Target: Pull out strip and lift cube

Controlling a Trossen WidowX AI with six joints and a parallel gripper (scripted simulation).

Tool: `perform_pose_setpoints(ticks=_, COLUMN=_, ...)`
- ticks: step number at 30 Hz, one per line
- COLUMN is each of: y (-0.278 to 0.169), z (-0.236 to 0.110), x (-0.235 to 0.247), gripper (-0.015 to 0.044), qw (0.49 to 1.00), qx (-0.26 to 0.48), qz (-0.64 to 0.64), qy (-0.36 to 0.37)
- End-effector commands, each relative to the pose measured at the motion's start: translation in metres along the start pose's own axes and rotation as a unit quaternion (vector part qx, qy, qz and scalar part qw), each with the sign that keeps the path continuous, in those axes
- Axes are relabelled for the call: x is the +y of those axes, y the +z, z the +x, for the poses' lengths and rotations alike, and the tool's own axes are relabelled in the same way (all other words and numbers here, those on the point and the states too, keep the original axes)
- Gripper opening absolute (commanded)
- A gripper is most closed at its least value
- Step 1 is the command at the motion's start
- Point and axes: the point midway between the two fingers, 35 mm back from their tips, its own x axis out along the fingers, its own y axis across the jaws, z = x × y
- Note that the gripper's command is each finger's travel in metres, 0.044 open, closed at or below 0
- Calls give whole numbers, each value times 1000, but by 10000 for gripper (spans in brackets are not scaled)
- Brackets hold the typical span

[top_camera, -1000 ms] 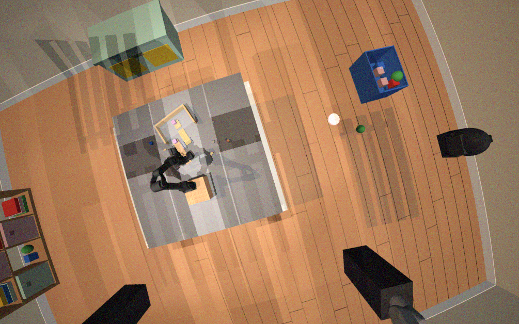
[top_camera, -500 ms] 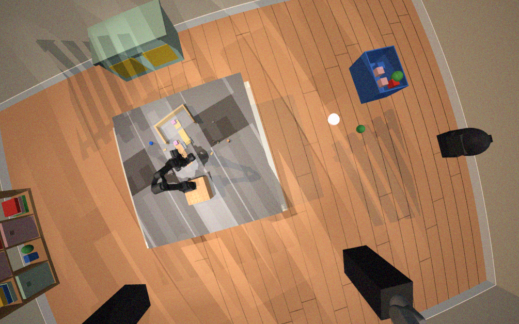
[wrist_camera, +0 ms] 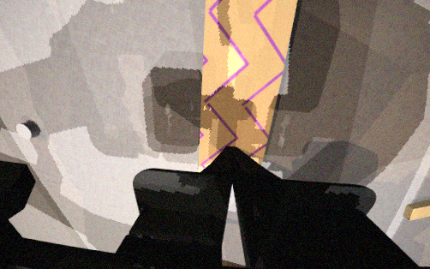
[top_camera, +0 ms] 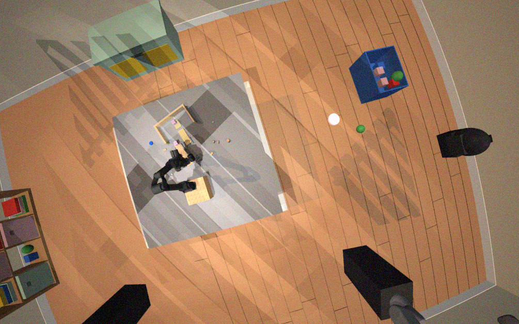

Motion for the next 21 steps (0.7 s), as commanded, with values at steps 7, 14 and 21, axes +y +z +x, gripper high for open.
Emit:
perform_pose_setpoints(ticks=7, y=-10, z=3, x=1, gripper=0, qw=1000, qx=15, qz=-1, qy=-1)
perform_pose_setpoints(ticks=14, y=-10, z=3, x=1, gripper=0, qw=1000, qx=15, qz=-1, qy=-1)
perform_pose_setpoints(ticks=21, y=2, z=-21, x=0, gripper=0, qw=1000, qx=7, qz=-1, qy=-1)
